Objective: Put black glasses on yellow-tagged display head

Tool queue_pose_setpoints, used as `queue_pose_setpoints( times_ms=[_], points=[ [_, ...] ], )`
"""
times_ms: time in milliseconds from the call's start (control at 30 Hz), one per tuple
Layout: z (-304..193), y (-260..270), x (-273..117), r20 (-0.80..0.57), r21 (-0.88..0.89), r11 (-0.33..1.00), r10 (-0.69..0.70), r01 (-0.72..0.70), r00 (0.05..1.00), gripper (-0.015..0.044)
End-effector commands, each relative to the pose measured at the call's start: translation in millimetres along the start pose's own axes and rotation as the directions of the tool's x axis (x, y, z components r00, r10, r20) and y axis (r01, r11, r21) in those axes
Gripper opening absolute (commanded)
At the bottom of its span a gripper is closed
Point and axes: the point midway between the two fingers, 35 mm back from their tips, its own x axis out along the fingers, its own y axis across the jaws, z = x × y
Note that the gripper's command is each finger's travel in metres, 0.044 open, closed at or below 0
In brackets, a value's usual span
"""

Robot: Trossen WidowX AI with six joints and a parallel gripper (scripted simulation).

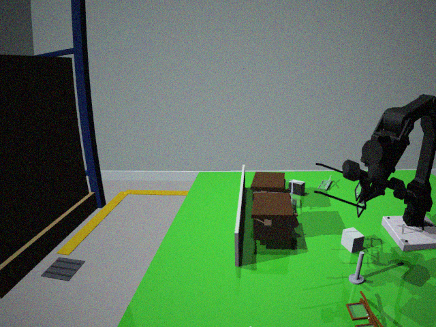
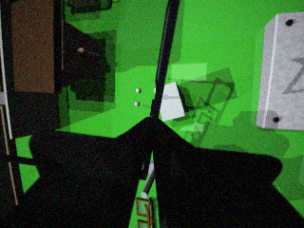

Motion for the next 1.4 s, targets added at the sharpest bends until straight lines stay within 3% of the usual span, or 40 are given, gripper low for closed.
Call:
queue_pose_setpoints(
  times_ms=[0,733,1367],
  points=[
    [10,1,12,-0.012,-0.031,0.997,-0.07,0.069,0.997,0.0],
    [64,7,51,-0.177,-0.141,0.954,-0.288,0.266,0.941,0.0],
    [74,5,66,-0.24,-0.165,0.945,-0.316,0.282,0.918,0.0]
  ],
)
